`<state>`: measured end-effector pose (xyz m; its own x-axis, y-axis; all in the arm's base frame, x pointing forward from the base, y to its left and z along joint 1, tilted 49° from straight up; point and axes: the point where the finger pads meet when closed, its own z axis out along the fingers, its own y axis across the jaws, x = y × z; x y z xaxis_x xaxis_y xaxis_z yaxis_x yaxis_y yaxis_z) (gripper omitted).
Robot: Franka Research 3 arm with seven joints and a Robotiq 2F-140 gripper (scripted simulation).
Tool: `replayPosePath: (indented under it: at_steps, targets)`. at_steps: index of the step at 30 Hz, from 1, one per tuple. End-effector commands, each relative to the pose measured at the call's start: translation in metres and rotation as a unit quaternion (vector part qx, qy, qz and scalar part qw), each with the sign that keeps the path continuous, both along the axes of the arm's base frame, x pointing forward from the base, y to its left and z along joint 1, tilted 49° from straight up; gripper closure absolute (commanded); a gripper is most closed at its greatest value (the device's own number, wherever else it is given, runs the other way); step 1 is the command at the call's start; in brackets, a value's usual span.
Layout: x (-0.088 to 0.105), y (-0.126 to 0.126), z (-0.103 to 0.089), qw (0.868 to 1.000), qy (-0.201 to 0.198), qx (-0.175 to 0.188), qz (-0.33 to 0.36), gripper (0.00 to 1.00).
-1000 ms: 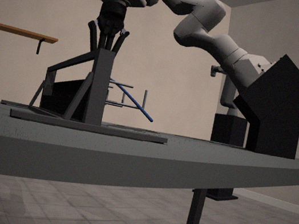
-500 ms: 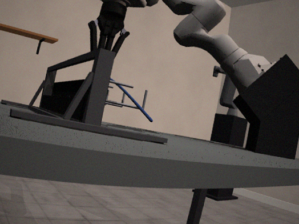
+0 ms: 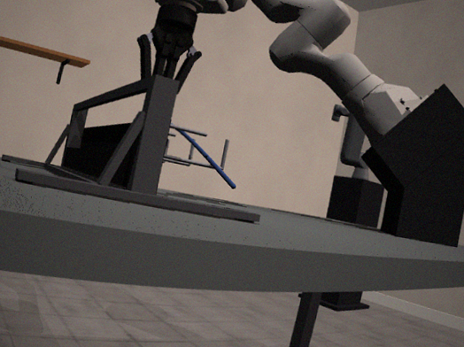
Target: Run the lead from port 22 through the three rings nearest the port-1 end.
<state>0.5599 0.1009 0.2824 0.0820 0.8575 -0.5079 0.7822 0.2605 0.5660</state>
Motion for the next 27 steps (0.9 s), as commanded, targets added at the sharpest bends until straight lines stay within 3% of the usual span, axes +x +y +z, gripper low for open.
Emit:
replayPosePath:
  at_steps: [1, 27]
  targets:
    - [0.002, 0.003, -0.001, 1.0, -0.003, 0.004, 0.003, 1.0]
    - [0.017, -0.007, -0.017, 1.0, -0.003, 0.004, 0.003, 1.0]
